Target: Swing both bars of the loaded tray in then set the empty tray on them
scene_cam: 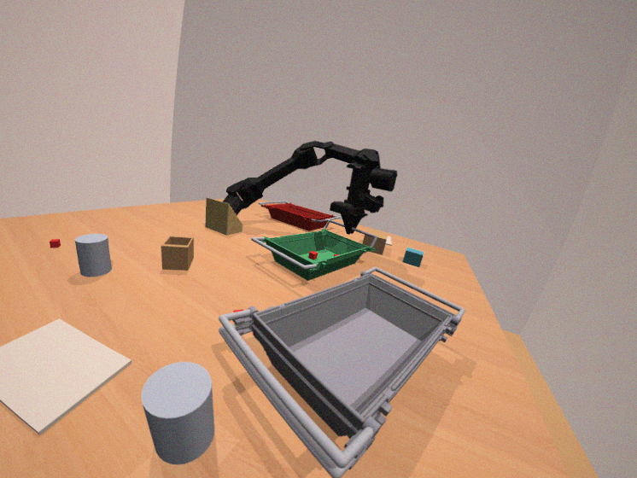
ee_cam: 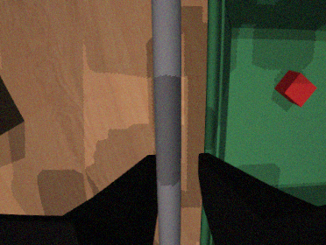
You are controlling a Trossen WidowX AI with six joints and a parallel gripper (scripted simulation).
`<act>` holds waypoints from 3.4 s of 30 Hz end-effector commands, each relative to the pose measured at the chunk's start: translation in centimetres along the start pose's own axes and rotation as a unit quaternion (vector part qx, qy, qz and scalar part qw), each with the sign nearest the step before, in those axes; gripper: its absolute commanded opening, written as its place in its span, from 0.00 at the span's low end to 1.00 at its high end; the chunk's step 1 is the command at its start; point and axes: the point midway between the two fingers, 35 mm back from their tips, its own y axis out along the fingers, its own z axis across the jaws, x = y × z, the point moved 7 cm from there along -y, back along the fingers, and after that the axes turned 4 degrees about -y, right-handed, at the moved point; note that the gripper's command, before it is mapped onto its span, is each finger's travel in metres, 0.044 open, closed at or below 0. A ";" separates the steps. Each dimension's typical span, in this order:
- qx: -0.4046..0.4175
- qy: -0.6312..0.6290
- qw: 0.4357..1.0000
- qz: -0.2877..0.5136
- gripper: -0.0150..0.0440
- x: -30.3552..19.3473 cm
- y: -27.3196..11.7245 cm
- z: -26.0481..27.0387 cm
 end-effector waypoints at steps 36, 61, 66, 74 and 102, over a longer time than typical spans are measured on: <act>-0.005 0.007 1.000 0.004 0.39 -0.3 -1.7 -4.6; -0.008 0.023 1.000 0.005 0.39 0.0 -2.8 -7.2; -0.017 0.018 1.000 0.001 0.39 0.6 -3.3 -15.7; -0.015 0.009 1.000 0.003 0.39 -2.1 -3.3 -28.9; -0.012 0.005 1.000 0.003 0.39 -2.4 2.9 -29.9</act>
